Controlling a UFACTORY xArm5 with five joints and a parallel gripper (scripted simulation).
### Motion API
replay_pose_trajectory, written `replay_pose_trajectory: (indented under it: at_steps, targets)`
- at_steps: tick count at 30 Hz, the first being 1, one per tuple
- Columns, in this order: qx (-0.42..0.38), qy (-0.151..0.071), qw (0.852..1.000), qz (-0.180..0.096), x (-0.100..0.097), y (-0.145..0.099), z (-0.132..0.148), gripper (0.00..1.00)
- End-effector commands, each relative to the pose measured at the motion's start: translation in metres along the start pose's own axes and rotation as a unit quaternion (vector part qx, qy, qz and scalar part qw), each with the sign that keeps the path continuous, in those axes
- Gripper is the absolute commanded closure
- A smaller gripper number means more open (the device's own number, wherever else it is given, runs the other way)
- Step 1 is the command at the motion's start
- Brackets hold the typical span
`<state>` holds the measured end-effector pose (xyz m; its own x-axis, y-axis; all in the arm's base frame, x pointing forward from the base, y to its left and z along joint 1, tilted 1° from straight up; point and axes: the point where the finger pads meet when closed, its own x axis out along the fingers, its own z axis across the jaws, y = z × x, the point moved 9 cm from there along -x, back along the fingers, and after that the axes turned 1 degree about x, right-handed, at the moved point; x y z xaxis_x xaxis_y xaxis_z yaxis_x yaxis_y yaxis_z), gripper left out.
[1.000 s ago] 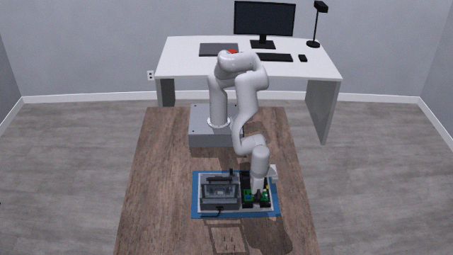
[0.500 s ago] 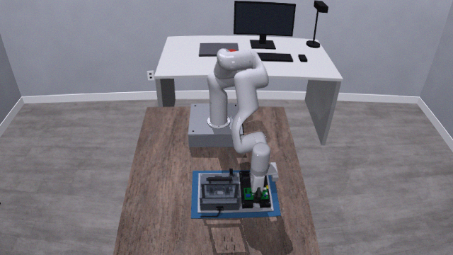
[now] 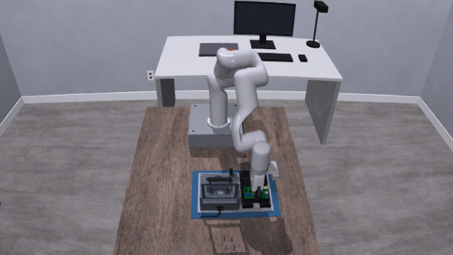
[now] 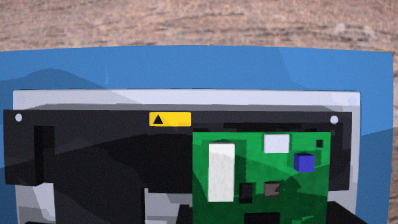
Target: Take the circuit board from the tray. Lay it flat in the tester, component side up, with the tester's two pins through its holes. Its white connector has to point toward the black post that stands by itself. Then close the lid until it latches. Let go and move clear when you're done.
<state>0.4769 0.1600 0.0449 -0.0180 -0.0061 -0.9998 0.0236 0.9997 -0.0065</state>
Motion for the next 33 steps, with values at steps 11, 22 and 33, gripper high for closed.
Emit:
replay_pose_trajectory:
  at_steps: [11,22,33]
  targets:
    - [0.0,-0.002,1.0,0.001,-0.003,0.0,0.001,0.21]
    - [0.0,-0.002,1.0,0.001,-0.016,0.0,0.001,0.21]
    - [0.0,-0.002,1.0,0.001,-0.043,0.001,0.001,0.21]
